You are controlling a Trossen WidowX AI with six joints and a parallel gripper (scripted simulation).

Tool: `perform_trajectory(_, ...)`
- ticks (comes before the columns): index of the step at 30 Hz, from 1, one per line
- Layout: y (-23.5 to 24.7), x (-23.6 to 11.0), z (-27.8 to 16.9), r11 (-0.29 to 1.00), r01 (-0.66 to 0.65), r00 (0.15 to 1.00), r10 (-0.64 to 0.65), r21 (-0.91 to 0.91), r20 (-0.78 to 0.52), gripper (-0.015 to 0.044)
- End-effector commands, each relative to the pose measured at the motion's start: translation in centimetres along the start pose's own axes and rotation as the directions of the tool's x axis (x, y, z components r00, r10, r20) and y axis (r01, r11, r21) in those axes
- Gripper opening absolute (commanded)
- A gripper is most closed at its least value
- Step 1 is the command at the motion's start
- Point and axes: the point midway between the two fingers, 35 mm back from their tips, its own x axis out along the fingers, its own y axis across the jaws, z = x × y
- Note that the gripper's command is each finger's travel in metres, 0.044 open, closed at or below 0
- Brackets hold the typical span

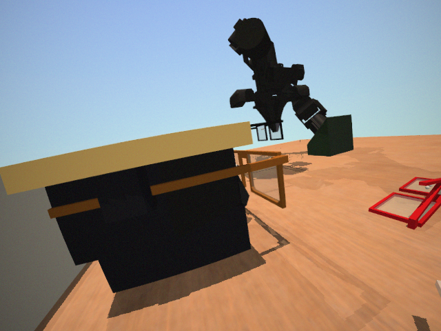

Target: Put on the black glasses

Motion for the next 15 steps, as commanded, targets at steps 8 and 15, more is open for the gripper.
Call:
perform_trajectory(8, 0.2, 1.1, 0.1, 1.0, -0.001, 1.0, 0.001, -0.008, -0.016, 0.0)
perform_trajectory(15, 0.2, 1.6, 0.1, 1.0, 0.0, 1.0, 0.0, -0.007, -0.017, 0.0)
